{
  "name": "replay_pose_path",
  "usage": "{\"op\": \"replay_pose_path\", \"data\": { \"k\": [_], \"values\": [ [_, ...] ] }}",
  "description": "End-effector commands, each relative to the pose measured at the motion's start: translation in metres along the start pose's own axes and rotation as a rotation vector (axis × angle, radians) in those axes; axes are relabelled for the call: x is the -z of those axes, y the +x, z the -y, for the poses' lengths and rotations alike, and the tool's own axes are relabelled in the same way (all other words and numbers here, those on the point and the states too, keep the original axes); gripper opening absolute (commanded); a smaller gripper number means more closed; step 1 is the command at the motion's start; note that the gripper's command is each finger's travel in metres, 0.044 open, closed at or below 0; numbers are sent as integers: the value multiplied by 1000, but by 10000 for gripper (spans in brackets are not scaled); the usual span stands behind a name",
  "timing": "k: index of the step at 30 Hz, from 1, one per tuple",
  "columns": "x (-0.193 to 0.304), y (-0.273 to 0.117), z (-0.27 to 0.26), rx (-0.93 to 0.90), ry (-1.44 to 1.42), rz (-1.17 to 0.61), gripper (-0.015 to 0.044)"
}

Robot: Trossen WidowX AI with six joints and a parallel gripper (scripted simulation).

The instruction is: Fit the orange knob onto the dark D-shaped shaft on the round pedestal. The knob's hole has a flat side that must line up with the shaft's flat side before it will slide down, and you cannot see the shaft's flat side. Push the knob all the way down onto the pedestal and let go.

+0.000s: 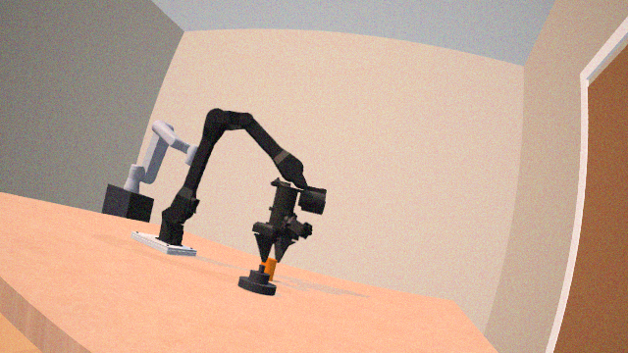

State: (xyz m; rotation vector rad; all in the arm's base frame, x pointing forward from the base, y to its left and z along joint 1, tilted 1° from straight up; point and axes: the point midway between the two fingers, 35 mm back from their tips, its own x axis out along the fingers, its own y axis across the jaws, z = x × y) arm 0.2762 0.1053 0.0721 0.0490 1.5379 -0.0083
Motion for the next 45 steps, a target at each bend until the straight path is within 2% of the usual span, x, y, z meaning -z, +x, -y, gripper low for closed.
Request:
{"op": "replay_pose_path", "data": {
  "k": [1, 23, 32, 39, 45],
  "values": [
    [3, 9, 2, 8, 3, -10, 440],
    [5, 41, 3, 8, 3, -11, 440],
    [5, 41, 3, 8, 3, -11, 204],
    [5, 41, 3, 8, 3, -11, 157],
    [0, 24, 0, 8, 3, -10, 0]
  ]
}}
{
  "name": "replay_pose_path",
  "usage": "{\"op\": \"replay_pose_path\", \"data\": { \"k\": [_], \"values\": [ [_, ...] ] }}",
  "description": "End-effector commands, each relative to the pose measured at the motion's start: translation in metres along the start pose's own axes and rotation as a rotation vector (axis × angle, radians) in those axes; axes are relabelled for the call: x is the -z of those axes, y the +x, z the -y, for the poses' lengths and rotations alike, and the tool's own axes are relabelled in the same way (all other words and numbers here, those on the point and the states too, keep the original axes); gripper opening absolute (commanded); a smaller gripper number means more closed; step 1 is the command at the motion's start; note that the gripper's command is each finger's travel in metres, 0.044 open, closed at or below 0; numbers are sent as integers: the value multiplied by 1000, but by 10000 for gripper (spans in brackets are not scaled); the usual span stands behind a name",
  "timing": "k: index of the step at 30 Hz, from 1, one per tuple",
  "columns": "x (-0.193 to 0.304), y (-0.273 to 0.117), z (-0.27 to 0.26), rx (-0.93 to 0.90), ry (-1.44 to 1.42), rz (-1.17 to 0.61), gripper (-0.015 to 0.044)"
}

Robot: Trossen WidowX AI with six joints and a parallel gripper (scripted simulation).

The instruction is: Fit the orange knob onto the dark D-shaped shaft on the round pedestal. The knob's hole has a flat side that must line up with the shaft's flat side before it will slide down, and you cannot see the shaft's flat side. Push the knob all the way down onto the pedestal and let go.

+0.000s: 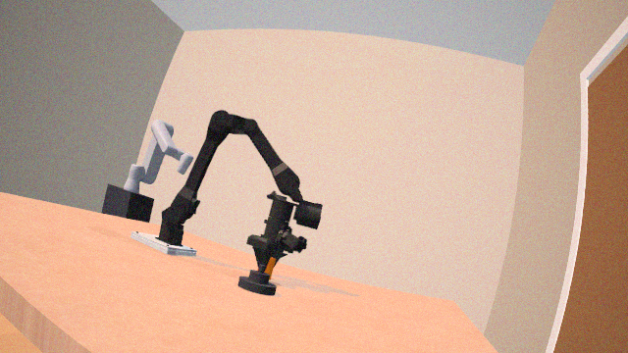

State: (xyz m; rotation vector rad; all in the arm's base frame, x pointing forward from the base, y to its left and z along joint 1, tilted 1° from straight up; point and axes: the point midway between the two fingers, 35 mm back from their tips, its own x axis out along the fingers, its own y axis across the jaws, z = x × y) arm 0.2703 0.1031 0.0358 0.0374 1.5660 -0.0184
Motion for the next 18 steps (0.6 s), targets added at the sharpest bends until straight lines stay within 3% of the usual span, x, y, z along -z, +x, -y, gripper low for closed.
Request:
{"op": "replay_pose_path", "data": {
  "k": [1, 18],
  "values": [
    [-7, -18, -3, -6, 4, 18, 0],
    [-7, -110, -5, -6, 4, 18, 0]
  ]
}}
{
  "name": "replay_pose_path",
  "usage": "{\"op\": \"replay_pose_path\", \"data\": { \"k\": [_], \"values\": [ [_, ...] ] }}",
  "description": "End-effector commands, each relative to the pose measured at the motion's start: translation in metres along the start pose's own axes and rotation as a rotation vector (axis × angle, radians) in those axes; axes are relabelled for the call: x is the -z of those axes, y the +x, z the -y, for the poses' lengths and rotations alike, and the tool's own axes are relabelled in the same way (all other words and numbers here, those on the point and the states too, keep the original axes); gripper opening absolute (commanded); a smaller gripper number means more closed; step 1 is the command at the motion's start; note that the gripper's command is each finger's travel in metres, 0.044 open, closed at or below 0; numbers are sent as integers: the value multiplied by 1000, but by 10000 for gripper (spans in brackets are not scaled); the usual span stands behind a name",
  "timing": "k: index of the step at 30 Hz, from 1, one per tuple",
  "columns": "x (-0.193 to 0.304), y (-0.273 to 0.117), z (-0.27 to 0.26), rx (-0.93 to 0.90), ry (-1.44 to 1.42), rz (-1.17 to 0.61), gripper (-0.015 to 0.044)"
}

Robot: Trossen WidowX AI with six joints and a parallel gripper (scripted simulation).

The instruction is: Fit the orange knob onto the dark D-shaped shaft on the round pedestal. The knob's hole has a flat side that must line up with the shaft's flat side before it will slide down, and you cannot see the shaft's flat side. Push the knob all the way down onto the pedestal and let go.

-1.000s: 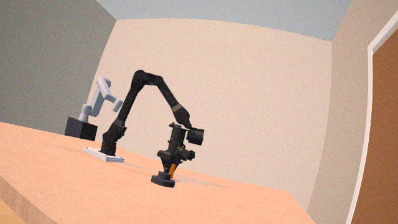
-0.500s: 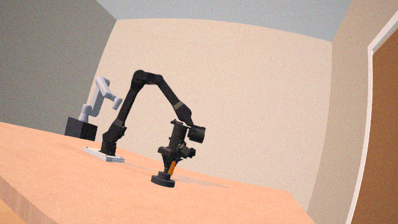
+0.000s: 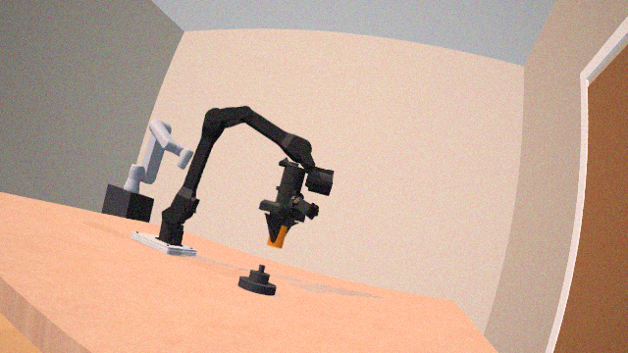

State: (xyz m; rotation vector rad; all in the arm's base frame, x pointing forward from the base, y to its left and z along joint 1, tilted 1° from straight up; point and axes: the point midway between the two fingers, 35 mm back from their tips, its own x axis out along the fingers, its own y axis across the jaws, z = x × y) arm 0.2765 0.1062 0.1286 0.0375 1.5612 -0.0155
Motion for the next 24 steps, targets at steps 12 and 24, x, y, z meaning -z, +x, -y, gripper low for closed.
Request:
{"op": "replay_pose_path", "data": {
  "k": [12, 24],
  "values": [
    [-1, -40, 9, -3, 6, 14, 0],
    [-20, -32, 38, 0, 6, 16, 0]
  ]
}}
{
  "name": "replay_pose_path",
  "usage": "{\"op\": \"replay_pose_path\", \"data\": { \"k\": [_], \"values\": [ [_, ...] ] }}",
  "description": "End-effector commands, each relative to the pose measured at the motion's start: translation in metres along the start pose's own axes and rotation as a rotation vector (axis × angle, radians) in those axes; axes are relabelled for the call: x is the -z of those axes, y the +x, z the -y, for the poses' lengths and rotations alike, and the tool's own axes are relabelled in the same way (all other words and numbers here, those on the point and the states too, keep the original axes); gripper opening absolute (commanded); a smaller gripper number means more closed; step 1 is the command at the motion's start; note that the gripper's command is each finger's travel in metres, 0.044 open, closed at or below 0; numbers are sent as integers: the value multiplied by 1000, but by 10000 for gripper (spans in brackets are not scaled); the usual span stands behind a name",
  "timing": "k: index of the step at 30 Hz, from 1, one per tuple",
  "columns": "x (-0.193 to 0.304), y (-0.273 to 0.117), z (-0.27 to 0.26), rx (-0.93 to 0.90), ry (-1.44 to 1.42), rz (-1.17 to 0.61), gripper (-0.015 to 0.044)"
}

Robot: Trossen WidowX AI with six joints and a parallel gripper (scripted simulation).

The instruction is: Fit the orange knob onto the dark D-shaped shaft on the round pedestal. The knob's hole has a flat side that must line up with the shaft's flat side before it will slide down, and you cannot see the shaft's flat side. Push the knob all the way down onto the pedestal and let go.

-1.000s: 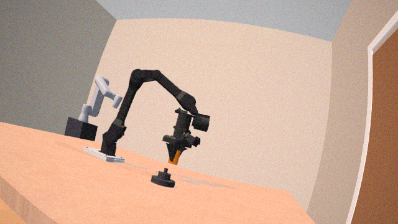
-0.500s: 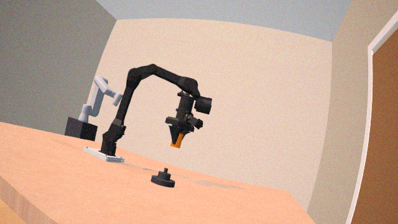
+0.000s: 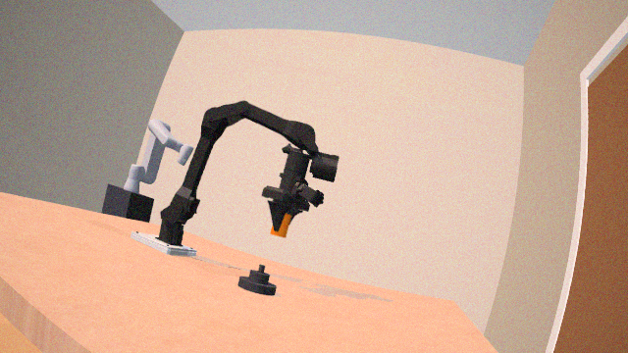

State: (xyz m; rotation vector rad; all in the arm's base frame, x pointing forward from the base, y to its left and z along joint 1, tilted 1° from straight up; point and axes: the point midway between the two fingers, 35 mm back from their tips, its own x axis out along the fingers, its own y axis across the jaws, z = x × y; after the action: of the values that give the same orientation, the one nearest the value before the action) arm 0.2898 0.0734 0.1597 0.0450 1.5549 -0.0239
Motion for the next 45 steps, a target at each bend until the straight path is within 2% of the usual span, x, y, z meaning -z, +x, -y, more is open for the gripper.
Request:
{"op": "replay_pose_path", "data": {
  "k": [1, 45],
  "values": [
    [-7, 1, 8, -1, -5, 9, 0],
    [-45, 33, 136, 12, -5, 13, 0]
  ]
}}
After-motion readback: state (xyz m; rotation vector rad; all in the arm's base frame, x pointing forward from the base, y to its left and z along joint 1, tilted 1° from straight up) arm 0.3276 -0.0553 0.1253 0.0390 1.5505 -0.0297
